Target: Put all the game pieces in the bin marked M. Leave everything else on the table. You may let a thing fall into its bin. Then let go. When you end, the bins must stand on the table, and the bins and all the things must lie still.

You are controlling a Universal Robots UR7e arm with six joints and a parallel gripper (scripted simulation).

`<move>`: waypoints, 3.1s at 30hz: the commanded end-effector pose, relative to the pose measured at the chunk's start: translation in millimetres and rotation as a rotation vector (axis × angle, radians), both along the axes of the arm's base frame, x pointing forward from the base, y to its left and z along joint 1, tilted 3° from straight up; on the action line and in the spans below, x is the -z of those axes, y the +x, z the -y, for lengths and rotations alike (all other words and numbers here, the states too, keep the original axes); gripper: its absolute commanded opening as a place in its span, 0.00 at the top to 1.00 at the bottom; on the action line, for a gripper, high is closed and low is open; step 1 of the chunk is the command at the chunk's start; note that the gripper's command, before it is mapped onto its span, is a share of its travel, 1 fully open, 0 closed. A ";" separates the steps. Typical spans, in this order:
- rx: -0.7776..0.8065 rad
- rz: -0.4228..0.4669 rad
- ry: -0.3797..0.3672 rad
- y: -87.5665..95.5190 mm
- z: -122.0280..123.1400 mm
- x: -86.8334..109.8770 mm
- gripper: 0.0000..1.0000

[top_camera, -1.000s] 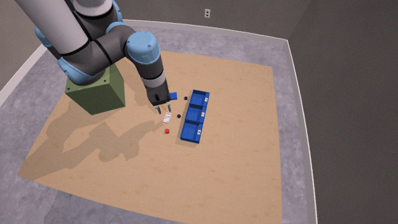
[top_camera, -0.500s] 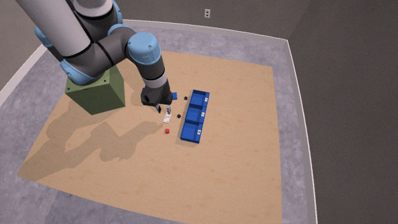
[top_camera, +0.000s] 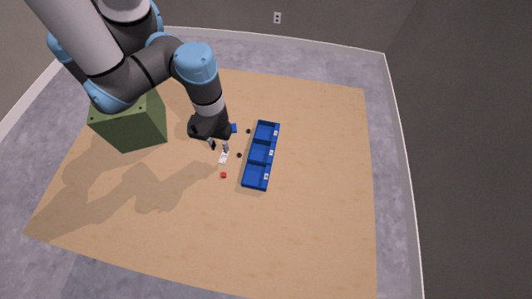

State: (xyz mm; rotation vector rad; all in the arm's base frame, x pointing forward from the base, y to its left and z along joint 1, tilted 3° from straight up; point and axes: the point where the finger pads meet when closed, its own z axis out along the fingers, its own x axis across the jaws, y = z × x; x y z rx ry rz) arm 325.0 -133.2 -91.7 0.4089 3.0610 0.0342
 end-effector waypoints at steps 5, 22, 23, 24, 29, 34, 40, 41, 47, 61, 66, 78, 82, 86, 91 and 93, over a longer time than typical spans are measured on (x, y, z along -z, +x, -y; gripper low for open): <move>0.000 0.001 -0.001 0.3 0.2 -0.3 0.21; 0.001 0.001 -0.001 0.9 -0.1 11.7 0.21; 0.001 0.001 -0.001 0.9 -0.1 11.7 0.21; 0.001 0.001 -0.001 0.9 -0.1 11.7 0.21; 0.001 0.001 -0.001 2.0 -0.4 31.7 0.21; 0.001 0.001 -0.001 3.3 -0.5 51.6 0.21; 0.001 0.001 -0.001 3.8 -0.3 54.5 0.21; 0.001 0.001 -0.001 3.8 -0.3 54.5 0.21; 0.001 0.001 -0.001 4.2 -0.4 61.2 0.21; 0.001 0.001 -0.001 4.1 -0.8 66.6 0.21; 0.001 0.000 -0.001 4.0 -0.8 66.6 0.21; 0.001 0.000 -0.001 4.0 -0.8 66.6 0.51; 0.001 0.000 -0.001 4.0 -0.8 66.6 0.51; 0.001 0.000 -0.001 4.0 -0.8 66.6 0.51; 0.001 0.000 -0.001 4.0 -0.8 66.6 0.51; 0.001 0.000 -0.001 4.0 -0.8 66.6 0.51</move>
